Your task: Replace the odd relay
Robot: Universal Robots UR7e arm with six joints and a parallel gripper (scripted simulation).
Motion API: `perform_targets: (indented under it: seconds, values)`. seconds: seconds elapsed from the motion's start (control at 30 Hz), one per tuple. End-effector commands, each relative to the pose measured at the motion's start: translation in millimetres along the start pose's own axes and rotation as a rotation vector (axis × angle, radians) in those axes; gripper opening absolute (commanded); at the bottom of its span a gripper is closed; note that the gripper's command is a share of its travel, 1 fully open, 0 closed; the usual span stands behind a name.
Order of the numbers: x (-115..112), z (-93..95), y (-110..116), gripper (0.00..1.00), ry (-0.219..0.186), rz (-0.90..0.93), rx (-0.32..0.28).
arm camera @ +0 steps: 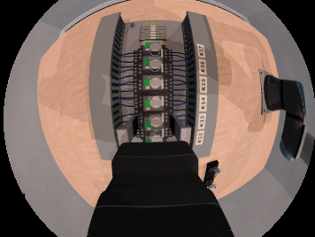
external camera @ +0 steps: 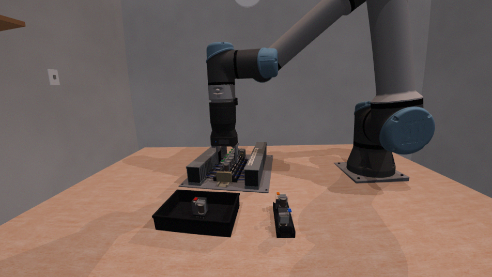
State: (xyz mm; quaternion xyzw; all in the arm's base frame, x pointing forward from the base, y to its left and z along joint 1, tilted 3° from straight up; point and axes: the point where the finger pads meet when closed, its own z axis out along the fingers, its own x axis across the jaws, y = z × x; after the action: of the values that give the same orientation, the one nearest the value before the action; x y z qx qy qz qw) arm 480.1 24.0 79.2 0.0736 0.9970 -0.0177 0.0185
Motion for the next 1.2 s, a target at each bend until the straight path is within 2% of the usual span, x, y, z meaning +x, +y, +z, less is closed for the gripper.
perform_targets:
  seconds: [0.0,1.17]
  values:
    - [-0.4,-2.1,0.0,1.0,-0.002,0.0,0.0]
    - [-0.4,-10.9,0.0,1.0,-0.002,0.0,0.0]
